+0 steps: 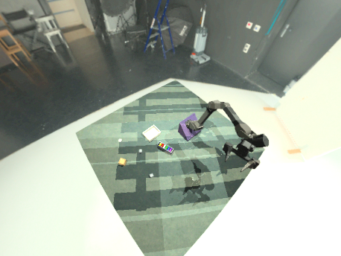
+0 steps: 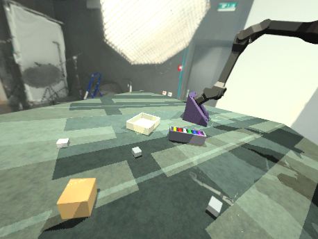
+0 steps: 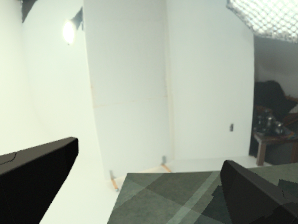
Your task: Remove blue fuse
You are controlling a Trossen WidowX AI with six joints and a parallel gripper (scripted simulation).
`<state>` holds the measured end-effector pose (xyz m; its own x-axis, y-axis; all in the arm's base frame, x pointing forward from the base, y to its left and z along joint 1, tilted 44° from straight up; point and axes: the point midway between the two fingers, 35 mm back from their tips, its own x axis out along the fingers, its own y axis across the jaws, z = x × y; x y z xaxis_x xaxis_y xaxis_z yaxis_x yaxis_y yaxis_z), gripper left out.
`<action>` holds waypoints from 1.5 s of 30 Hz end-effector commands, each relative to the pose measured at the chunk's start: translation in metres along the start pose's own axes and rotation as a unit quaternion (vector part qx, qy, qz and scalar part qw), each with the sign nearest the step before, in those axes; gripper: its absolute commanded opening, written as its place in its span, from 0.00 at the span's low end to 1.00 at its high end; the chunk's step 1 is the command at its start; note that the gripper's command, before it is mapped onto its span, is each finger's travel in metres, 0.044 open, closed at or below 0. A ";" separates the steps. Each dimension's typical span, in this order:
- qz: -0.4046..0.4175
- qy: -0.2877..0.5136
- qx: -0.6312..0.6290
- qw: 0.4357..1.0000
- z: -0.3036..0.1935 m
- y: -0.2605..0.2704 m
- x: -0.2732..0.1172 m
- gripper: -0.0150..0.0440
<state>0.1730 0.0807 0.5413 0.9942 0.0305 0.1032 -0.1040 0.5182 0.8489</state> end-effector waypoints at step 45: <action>-0.012 0.724 -0.242 0.645 -0.222 -0.453 0.060 0.38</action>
<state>0.3129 0.0508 0.0759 0.1267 0.3857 -0.9139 -0.4857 0.8274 0.2819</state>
